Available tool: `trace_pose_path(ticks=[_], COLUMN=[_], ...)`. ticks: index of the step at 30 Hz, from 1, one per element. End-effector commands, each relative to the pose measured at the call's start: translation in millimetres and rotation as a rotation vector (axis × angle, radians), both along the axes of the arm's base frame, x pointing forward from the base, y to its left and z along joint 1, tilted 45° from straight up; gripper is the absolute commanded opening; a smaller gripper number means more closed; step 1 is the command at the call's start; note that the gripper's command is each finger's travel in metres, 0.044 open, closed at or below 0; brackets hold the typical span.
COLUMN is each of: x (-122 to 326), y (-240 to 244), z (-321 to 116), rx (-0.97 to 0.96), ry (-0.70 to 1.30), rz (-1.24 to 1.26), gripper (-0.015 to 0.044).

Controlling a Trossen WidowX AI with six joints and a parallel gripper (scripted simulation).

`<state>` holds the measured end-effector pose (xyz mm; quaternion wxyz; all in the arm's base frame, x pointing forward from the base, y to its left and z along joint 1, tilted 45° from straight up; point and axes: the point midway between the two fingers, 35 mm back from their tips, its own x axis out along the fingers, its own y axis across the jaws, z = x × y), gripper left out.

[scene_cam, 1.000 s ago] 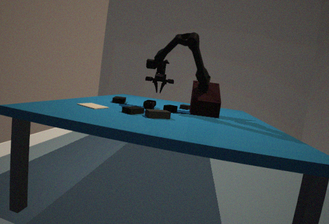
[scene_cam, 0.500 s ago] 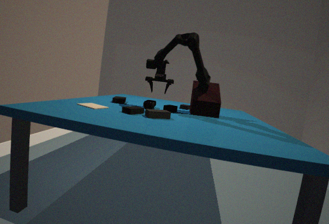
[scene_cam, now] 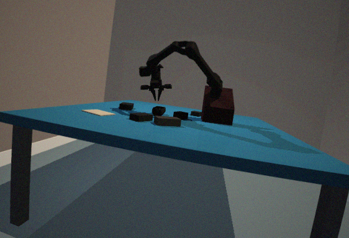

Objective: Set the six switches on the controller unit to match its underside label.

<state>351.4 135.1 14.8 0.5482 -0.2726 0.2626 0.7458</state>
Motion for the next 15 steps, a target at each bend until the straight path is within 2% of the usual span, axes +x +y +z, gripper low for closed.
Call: trace_pose_path(ticks=[1,7,15], x=[14.7,30.1,31.2], y=[15.7,41.5,49.8], z=[0.3,-2.1,-7.8], rx=[-0.011,-0.023,-0.024], ry=[0.035,0.084,0.089], rz=[0.032,0.085,0.09], gripper=[0.0,0.0,0.0])
